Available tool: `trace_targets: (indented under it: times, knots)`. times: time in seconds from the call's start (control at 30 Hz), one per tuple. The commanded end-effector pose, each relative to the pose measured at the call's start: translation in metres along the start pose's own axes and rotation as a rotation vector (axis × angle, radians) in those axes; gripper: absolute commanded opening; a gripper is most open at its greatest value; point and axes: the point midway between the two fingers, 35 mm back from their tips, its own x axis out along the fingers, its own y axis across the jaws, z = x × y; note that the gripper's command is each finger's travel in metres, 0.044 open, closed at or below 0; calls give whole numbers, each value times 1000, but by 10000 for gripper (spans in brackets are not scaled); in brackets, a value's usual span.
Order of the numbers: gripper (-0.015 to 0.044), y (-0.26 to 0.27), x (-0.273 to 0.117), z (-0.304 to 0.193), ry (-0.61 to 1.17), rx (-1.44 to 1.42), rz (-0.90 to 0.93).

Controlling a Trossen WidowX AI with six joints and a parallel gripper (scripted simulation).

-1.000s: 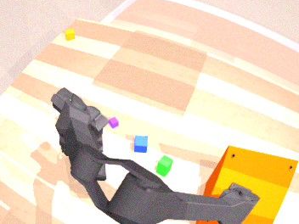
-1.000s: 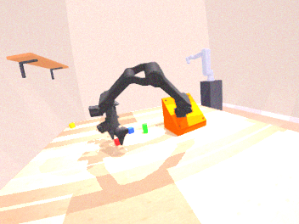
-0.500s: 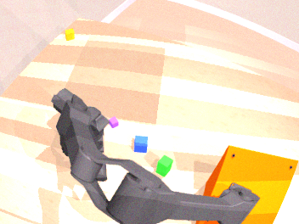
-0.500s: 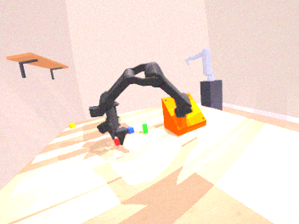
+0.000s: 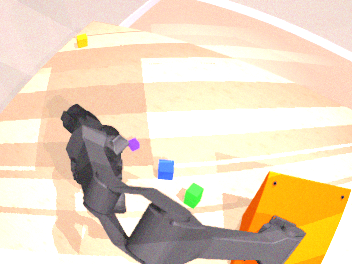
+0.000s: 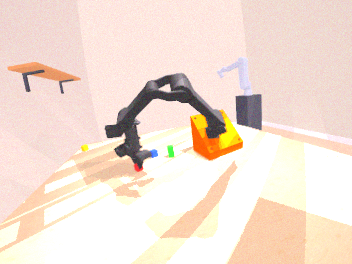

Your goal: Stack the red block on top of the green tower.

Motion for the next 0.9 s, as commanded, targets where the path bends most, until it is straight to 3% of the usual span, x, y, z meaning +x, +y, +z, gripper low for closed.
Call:
trace_targets:
  times: [0.0, 0.07, 0.17, 0.87]
  knots:
    - [78, 1, 0, -1, 1, 6, 4]
    - [65, 1, 0, -1, 1, 6, 4]
    - [0, 0, -6, -1, 1, 6, 4]
    - [0, -1, -106, 0, 2, 6, 0]
